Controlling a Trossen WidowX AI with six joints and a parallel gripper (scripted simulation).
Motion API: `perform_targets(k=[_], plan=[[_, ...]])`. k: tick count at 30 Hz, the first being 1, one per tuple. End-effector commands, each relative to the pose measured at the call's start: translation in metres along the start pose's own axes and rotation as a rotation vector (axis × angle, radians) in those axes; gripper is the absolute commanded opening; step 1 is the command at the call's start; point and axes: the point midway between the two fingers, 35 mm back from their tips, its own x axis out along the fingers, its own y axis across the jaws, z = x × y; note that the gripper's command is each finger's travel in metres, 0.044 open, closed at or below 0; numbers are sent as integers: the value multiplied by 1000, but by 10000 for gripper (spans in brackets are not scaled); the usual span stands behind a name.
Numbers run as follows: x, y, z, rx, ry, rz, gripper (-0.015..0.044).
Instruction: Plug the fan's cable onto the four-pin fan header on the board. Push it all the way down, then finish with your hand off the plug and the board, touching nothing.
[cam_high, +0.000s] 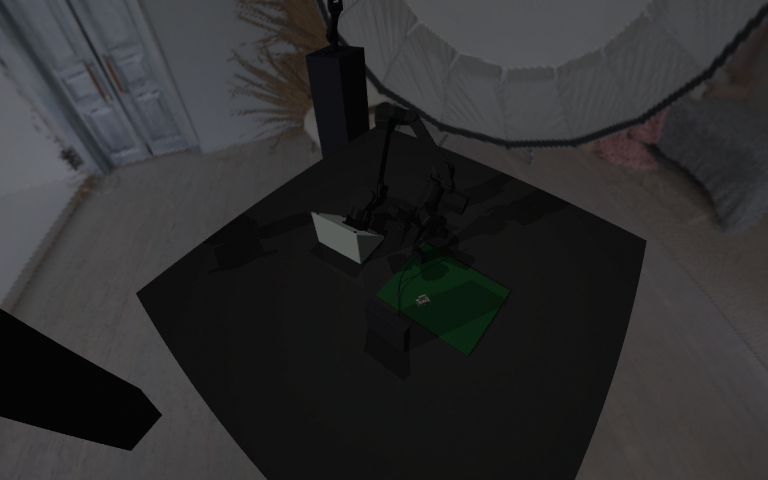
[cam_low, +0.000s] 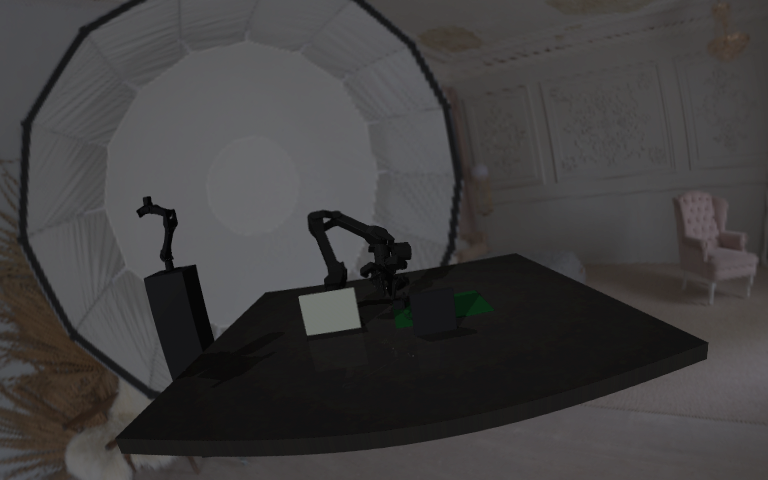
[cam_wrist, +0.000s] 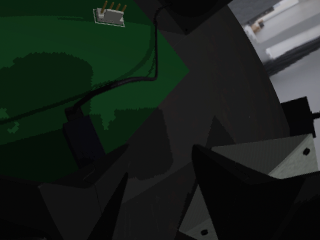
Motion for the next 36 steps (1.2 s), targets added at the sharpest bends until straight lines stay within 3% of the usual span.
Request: perform_targets(k=[1, 18, 33, 36], plan=[[-1, 2, 1, -27, 88, 33, 205], [-13, 10, 12, -90, 364, 280, 205], [-32, 16, 41, -100, 465, 603, 205], [-29, 15, 35, -98, 460, 548, 205]])
